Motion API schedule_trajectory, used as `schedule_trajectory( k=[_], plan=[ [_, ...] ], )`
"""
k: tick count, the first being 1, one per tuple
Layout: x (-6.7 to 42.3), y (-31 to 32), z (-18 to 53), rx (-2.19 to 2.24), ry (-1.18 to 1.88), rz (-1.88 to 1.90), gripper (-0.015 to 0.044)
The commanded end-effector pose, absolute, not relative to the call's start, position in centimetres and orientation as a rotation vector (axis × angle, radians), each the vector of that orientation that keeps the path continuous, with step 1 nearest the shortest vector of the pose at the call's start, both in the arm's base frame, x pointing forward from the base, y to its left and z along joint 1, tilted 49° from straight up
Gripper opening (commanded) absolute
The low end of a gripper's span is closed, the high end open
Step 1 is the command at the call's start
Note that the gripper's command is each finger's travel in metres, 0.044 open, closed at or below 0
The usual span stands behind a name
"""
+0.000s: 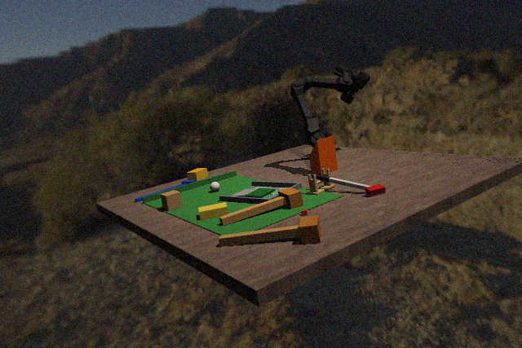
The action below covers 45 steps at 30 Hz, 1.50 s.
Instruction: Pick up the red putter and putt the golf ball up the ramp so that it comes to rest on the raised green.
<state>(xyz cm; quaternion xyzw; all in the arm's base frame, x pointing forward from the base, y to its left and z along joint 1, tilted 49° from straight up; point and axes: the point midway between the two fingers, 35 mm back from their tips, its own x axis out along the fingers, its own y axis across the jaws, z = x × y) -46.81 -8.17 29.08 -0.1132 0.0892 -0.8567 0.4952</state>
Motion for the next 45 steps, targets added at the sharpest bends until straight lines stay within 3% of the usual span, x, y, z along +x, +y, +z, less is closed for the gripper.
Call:
schedule_trajectory(
  k=[1,12,22,33,45],
  plan=[
    [-46.9,-7.9,29.0,-0.271,0.216,-2.084,0.0426],
    [-50.1,6.9,21.8,-0.046,0.184,-2.513,0.0440],
    [-47.9,20.8,14.9,0.237,0.129,-2.878,0.0440],
    [-40.0,33.1,6.3,0.669,-0.005,-3.181,0.0440],
    [-26.2,41.7,-2.6,1.220,-0.255,-3.335,0.0440]
  ],
)
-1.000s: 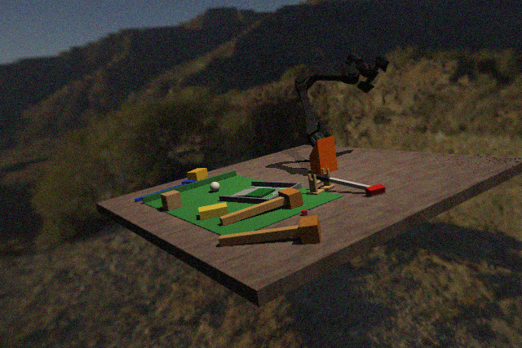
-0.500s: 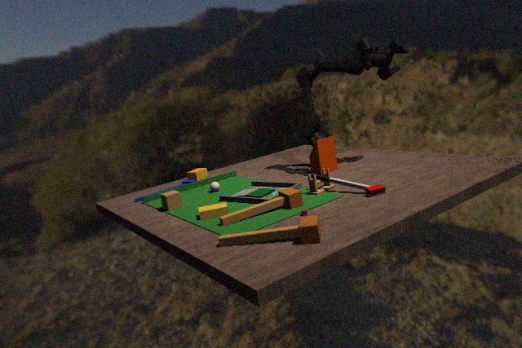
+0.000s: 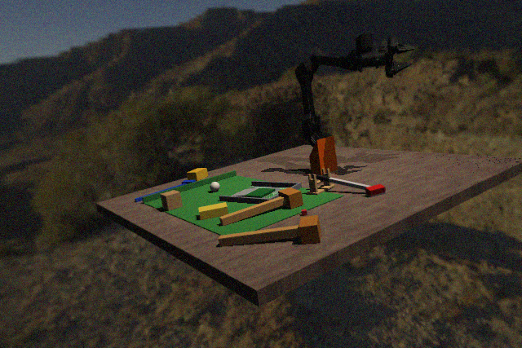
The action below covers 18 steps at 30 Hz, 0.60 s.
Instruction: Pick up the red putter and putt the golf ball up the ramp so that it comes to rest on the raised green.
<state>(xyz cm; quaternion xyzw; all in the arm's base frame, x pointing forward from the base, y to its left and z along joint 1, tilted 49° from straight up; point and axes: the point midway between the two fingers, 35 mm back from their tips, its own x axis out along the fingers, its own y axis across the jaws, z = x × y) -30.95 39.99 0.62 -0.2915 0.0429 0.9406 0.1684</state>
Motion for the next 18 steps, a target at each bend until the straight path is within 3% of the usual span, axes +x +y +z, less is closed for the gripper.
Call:
schedule_trajectory(
  k=[1,10,18],
  plan=[
    [-24.9,42.1,-3.3,-0.957,0.215,2.517,0.0440],
    [-12.3,43.6,-9.3,-1.171,0.399,2.200,0.0440],
    [-0.9,41.1,-14.0,-1.351,0.601,1.923,0.0440]
  ],
)
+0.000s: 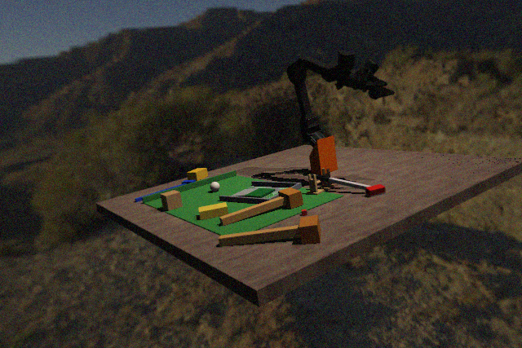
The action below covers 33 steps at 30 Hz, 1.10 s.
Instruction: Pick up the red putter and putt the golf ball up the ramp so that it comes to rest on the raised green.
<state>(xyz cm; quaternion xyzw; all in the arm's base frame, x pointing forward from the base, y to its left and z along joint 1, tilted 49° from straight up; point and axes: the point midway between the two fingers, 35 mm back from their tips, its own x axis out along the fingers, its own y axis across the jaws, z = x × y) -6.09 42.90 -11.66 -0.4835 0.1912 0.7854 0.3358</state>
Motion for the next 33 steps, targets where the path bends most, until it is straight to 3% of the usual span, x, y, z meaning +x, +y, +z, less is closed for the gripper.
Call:
schedule_trajectory(
  k=[1,10,18,33],
  plan=[
    [0.5,40.5,-14.5,-1.373,0.630,1.890,0.0440],
    [11.4,32.4,-18.6,-1.550,0.938,1.611,0.0440],
    [17.8,22.0,-20.8,-1.669,1.288,1.419,0.0440],
    [18.1,19.1,-23.1,-1.685,1.350,1.401,0.0440]
  ],
)
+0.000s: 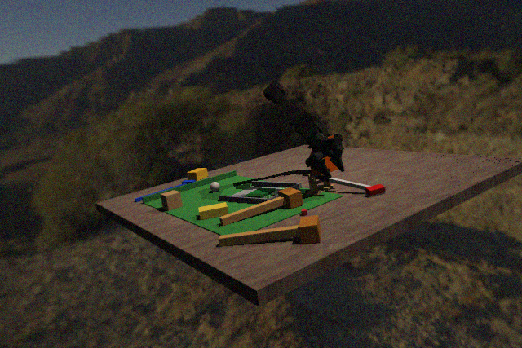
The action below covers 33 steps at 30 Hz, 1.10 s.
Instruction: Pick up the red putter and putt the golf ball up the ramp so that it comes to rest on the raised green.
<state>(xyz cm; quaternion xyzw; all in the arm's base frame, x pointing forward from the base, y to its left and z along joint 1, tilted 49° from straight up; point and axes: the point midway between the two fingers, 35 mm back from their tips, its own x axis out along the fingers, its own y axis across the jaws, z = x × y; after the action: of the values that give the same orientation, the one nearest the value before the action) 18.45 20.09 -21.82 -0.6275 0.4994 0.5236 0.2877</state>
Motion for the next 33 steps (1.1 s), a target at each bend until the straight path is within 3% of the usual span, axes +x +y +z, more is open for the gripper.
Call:
schedule_trajectory(
  k=[1,33],
  plan=[
    [18.1,19.1,-23.1,-1.685,1.350,1.401,0.0440],
    [17.8,17.5,-27.5,-1.686,1.349,1.400,0.0440]
  ],
)
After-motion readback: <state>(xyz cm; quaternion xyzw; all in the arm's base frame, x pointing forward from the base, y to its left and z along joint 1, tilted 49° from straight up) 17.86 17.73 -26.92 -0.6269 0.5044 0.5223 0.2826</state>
